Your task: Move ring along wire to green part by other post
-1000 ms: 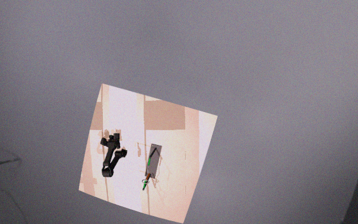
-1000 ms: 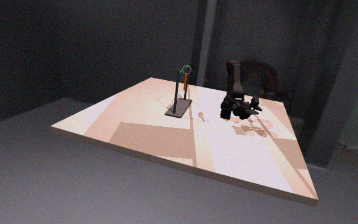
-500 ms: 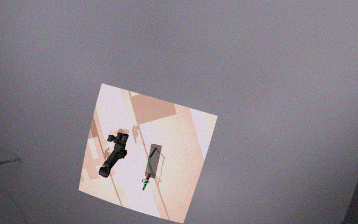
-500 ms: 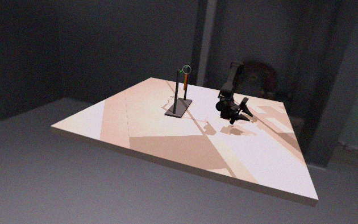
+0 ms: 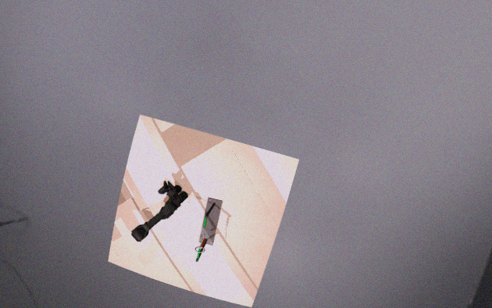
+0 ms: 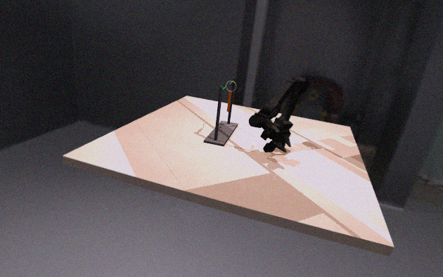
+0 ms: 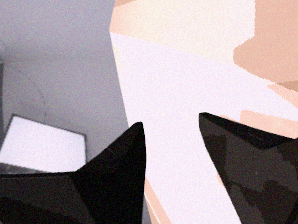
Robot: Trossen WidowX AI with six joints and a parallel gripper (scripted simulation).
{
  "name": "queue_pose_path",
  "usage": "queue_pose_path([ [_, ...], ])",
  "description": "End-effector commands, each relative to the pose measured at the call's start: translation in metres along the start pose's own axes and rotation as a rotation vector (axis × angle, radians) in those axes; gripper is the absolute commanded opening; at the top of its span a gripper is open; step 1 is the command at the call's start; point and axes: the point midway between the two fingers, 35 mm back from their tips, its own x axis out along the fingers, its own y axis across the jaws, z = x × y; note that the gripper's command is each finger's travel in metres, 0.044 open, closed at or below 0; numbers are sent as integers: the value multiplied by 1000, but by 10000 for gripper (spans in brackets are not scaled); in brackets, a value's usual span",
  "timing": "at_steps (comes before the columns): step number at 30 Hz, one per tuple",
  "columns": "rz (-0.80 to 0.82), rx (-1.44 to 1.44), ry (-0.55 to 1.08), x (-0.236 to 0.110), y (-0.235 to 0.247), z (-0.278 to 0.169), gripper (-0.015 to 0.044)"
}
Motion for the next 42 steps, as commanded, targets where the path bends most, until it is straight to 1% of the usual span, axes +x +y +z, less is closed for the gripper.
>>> queue_pose_path([
  [1,-47,-41,-123,-16,-13,20,160],
  [9,-168,-96,-387,-63,-38,61,160],
  [20,-329,-153,-690,-129,-75,79,160],
  [31,-559,-199,-974,-204,-107,69,160],
  [42,-852,-216,-1212,-274,-129,31,160],
])
